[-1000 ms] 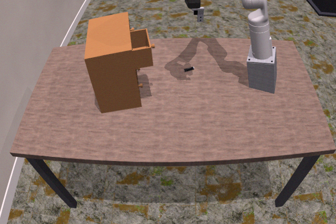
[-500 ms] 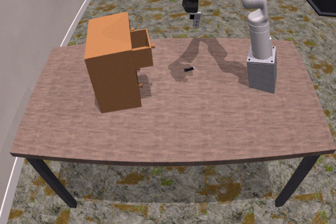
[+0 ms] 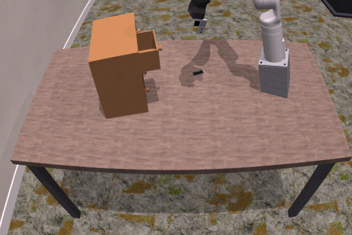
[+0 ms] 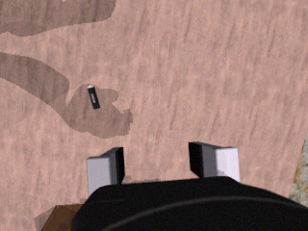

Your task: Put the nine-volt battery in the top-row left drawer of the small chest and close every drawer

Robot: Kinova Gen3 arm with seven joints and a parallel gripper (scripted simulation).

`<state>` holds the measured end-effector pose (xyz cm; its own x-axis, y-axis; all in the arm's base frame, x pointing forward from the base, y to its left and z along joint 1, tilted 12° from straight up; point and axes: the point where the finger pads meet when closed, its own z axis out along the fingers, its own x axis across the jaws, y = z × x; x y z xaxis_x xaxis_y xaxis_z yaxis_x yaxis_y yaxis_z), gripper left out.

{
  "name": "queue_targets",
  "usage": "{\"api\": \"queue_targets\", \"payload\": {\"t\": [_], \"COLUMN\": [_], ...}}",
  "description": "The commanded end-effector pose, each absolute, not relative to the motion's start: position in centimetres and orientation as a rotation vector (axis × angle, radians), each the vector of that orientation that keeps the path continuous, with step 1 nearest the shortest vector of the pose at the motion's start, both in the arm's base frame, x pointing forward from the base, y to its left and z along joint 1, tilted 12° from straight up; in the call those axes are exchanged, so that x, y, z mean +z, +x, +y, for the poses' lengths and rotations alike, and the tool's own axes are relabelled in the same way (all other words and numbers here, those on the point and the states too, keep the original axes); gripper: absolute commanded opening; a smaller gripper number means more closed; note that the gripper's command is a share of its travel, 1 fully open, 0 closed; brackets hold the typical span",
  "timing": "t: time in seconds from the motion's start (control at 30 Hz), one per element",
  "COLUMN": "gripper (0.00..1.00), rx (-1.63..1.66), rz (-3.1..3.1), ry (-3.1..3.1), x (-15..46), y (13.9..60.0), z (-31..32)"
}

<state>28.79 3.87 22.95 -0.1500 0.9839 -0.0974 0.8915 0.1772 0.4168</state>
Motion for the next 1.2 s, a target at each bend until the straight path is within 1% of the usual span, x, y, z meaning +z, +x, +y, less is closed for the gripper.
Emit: {"api": "queue_targets", "payload": {"t": [0.0, 0.63, 1.17], "gripper": [1.0, 1.0, 1.0], "rx": [0.376, 0.483, 0.527], "rz": [2.107, 2.045, 2.018], "ry": [1.769, 1.706, 1.678], "x": [22.3, 20.1, 19.2], "y": [28.9, 31.1, 32.0], "z": [3.6, 3.7, 3.8]}}
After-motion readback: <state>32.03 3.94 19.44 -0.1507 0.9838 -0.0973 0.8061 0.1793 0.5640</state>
